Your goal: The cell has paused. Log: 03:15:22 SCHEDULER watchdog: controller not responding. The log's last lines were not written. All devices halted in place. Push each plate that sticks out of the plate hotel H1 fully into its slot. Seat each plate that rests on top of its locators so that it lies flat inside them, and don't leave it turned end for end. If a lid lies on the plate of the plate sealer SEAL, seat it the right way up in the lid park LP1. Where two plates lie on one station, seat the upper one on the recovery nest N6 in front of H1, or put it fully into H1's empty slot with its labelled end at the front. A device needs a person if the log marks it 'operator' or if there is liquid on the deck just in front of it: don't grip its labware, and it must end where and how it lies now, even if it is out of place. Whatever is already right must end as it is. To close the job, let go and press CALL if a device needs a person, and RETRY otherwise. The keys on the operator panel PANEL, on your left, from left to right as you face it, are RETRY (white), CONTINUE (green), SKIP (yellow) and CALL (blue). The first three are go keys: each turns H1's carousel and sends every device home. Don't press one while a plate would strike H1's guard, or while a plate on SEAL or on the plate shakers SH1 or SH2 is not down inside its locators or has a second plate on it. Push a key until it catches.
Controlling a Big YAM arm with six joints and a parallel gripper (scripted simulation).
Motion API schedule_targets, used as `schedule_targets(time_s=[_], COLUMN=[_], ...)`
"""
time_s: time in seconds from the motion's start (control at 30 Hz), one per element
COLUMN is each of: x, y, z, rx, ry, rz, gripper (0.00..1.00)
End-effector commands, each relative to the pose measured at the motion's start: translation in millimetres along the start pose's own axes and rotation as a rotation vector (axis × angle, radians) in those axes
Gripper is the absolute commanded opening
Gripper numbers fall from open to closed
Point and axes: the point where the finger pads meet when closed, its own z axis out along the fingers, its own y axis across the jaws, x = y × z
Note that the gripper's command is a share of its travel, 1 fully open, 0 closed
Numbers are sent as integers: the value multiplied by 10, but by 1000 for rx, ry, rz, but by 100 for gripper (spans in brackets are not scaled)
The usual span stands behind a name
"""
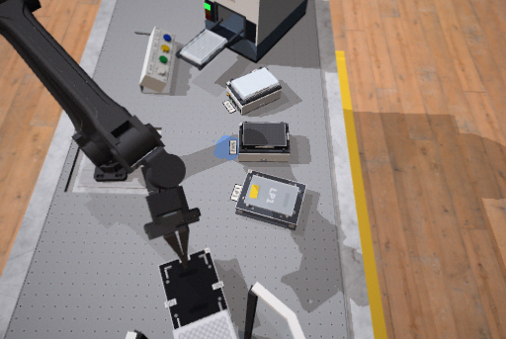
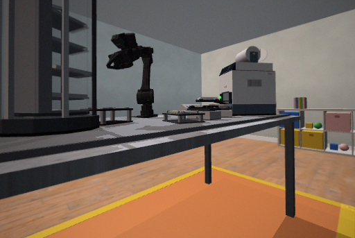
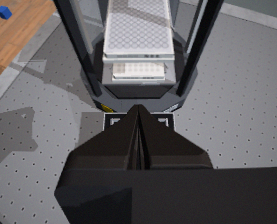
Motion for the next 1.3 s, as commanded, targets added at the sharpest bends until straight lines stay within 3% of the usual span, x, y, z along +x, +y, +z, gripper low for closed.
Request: schedule_targets(time_s=[0.0, 0.8, 1.0, 1.07, 1.27], x=[-5, -5, 112, 112, 228], y=[-23, -23, -37, -37, -41], z=[20, 20, 331, 331, 610], rx=[3, 3, 6, 6, 6], ry=[-5, -5, -6, -6, -6], rz=[-4, -4, -5, -5, -5], gripper=[0, 0, 0, 0, 0])
